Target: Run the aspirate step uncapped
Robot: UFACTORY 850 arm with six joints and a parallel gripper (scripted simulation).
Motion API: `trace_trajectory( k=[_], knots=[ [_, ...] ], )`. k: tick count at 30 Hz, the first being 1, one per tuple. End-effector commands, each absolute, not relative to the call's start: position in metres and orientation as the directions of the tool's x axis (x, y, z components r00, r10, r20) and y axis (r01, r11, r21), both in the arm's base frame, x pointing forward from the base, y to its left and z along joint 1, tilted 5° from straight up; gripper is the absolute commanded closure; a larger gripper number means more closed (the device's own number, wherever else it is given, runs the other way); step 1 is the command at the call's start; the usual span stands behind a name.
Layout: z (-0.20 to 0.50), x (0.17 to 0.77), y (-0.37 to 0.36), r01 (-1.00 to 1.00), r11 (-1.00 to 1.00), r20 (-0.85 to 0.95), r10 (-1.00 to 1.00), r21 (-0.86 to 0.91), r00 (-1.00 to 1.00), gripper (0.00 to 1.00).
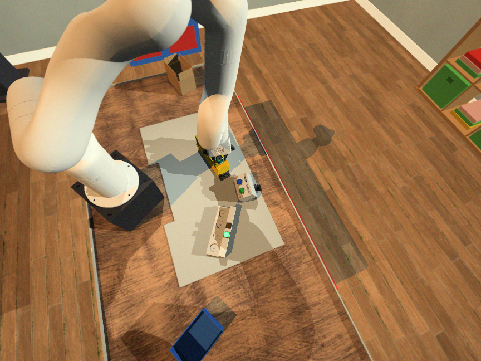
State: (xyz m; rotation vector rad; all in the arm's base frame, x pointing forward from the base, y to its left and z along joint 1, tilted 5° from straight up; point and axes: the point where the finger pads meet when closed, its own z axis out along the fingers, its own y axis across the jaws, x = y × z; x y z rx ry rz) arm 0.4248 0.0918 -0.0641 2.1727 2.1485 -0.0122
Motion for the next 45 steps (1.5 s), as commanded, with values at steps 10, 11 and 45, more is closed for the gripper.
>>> trace_trajectory(
  k=[10,11,45],
  knots=[
    [-0.027,0.423,0.094,0.998,-0.009,-0.064,0.998,0.059,0.013,0.54],
    [-0.027,0.423,0.094,0.998,-0.009,-0.064,0.998,0.059,0.013,0.54],
    [-0.044,0.386,0.190,0.813,0.583,-0.086,0.810,0.010,-0.580,0.54]
  ],
)
